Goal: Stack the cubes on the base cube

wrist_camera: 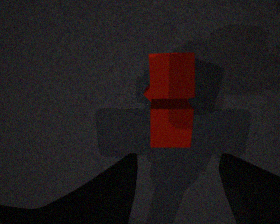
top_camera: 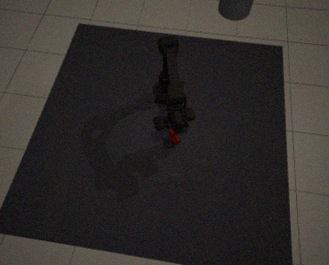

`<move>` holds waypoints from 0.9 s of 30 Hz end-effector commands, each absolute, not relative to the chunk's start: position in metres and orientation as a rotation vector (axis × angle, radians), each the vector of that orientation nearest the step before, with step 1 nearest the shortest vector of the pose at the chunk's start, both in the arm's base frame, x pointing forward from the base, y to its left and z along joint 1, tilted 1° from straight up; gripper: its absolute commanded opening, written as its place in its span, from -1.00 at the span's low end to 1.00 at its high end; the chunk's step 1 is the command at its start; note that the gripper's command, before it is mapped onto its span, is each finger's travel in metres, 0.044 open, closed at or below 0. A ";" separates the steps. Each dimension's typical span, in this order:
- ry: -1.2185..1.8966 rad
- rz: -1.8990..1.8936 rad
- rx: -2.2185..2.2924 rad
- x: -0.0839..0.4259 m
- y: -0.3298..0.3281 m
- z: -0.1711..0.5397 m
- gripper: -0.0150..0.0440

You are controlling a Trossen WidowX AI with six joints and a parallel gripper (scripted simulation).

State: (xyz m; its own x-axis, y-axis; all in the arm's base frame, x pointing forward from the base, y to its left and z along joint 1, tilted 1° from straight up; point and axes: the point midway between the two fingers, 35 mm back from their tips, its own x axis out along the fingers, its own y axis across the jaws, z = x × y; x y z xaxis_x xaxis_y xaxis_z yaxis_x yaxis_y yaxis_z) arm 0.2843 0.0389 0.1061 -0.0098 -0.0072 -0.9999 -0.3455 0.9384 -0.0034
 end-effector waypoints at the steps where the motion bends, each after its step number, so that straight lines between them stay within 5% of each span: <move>1: 1.561 0.273 -0.282 0.285 0.039 0.111 0.47; 6: 1.564 0.273 -0.282 0.284 0.039 0.115 0.86; 15: 1.571 0.274 -0.281 0.284 0.041 0.115 0.86; 27: 1.571 0.282 -0.273 0.269 0.168 0.119 0.86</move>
